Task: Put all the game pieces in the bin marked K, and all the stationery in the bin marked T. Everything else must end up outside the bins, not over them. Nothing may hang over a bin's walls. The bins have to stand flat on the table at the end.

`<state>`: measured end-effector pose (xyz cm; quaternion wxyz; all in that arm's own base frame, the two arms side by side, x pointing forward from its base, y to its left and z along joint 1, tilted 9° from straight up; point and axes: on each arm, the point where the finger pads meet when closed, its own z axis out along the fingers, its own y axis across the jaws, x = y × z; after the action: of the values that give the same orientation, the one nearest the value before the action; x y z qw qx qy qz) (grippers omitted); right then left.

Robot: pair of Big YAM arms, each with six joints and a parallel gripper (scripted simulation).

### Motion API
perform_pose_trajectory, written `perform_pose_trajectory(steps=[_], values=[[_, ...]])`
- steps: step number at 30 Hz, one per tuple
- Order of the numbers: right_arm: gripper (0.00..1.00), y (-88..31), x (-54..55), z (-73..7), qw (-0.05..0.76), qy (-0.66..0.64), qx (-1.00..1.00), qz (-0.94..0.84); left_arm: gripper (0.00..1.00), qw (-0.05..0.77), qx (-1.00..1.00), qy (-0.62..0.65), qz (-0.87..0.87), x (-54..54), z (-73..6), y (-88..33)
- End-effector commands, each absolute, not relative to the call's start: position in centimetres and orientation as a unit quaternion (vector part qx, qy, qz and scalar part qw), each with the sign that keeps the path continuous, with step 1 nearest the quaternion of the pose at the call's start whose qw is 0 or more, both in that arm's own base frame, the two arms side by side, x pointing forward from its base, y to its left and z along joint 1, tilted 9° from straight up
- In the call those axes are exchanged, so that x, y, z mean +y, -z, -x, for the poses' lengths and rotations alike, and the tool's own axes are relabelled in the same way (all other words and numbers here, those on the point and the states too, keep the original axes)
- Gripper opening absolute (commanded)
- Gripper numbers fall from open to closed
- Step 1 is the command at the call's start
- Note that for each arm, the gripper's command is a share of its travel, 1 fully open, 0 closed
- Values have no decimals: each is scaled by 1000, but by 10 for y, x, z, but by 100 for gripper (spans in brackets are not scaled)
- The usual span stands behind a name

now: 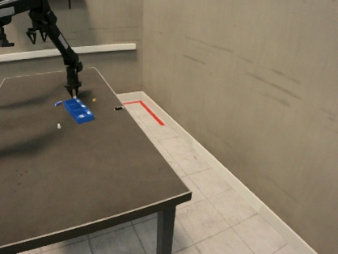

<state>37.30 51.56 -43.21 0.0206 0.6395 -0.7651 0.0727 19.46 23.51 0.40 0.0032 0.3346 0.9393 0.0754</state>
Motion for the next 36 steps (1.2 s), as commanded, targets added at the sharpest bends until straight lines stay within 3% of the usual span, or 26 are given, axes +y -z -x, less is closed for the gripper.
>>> perform_pose_trajectory(steps=[1, 21, 36], values=[[20, 427, 514, -384, 14, -70, -768, -637, 100, 3, 939, -77, -335, 234, -191, -9], [20, 352, 536, -373, 11, -69, -766, -638, 100, 3, 939, -77, -335, 234, -191, -9], [20, 368, 536, -370, 12, -70, -765, -640, 100, 3, 939, -77, -335, 234, -191, -9]])
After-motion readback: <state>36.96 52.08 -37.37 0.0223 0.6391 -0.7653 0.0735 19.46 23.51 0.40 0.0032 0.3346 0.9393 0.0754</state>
